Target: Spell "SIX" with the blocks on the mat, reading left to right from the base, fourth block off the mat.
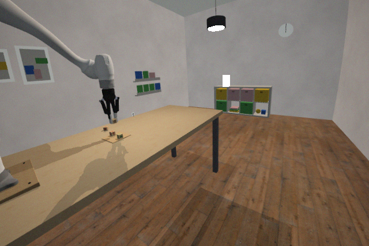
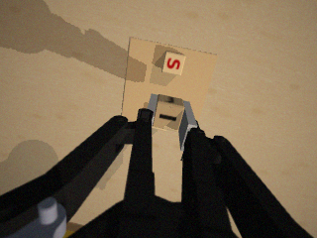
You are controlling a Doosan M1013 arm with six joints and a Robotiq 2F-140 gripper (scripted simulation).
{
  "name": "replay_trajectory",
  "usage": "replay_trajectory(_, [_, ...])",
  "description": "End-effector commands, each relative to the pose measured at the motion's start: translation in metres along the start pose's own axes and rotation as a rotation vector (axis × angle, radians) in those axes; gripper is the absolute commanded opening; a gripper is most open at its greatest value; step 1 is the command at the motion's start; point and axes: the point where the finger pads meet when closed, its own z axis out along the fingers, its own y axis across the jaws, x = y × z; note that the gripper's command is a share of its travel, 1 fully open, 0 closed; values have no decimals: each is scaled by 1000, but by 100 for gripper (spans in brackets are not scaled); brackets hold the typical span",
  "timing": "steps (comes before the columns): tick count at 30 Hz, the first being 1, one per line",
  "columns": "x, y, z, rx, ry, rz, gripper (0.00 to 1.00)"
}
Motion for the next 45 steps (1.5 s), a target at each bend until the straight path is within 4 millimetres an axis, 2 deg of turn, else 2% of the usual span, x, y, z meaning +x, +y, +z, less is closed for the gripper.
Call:
replay_trajectory(1, [-3,-2,2,2,-7,4,16])
replay_trajectory(7, [-3,-2,11,2,-7,4,16])
replay_trajectory(21, [-3,-2,74,2,-7,4,16])
replay_trajectory(23, [-3,-2,74,2,-7,4,16])
replay_trajectory(28, [-3,-2,89,2,-7,4,16])
replay_trajectory(33, [-3,-2,95,2,-7,4,16])
replay_trajectory(45, [-3,-2,96,2,-7,4,16])
